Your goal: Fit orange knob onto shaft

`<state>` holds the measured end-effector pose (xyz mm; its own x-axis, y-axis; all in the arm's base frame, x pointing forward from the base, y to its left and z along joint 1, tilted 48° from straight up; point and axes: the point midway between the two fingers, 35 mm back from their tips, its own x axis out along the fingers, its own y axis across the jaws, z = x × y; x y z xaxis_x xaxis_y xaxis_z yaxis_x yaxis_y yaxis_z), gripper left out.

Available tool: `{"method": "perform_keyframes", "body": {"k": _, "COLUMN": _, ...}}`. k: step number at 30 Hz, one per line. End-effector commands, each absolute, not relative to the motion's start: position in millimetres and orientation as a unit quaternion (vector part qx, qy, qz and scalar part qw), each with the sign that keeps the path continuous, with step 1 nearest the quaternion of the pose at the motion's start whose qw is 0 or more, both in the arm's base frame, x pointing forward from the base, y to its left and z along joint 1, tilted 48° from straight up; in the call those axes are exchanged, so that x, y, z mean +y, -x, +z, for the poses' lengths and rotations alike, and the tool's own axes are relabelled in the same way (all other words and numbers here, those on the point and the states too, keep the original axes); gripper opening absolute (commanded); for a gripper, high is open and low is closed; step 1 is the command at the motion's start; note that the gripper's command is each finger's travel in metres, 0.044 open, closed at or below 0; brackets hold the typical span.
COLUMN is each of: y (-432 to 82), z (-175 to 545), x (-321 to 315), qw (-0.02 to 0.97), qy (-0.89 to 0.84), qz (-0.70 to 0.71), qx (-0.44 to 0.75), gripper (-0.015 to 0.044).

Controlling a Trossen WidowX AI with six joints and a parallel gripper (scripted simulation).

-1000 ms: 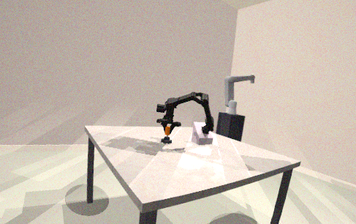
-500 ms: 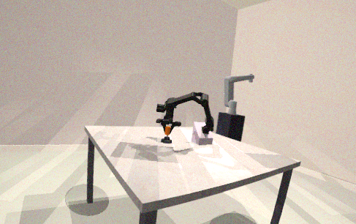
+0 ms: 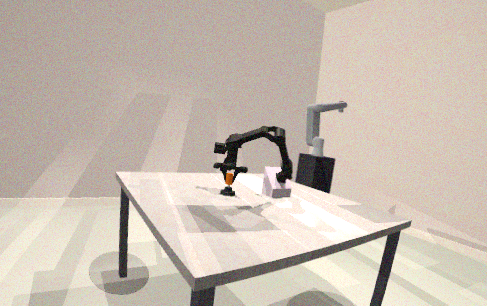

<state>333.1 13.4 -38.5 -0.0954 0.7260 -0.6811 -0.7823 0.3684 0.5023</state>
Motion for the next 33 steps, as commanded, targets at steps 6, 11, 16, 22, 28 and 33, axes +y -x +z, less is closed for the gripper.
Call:
{"method": "perform_keyframes", "body": {"k": 6, "y": -334.7, "z": -34.2, "x": 11.3, "qw": 0.673, "qy": 0.029, "qz": 0.561, "qx": 0.481, "gripper": 0.0}}
{"method": "perform_keyframes", "body": {"k": 11, "y": -335.1, "z": -34.4, "x": 10.7, "qw": 0.67, "qy": 0.072, "qz": 0.591, "qx": 0.444, "gripper": 0.0}}
{"method": "perform_keyframes", "body": {"k": 16, "y": -334.9, "z": -36.2, "x": 9.5, "qw": 0.666, "qy": 0.1, "qz": 0.609, "qx": 0.419, "gripper": 0.0}}
{"method": "perform_keyframes", "body": {"k": 22, "y": -333.9, "z": -36.8, "x": 9.8, "qw": 0.666, "qy": 0.1, "qz": 0.609, "qx": 0.419, "gripper": 0.0}}
{"method": "perform_keyframes", "body": {"k": 28, "y": -333.4, "z": -38.9, "x": 12.9, "qw": 0.666, "qy": 0.1, "qz": 0.609, "qx": 0.419, "gripper": 0.0}}
{"method": "perform_keyframes", "body": {"k": 33, "y": -333.7, "z": -38.6, "x": 13.5, "qw": 0.666, "qy": 0.1, "qz": 0.609, "qx": 0.419, "gripper": 0.0}}
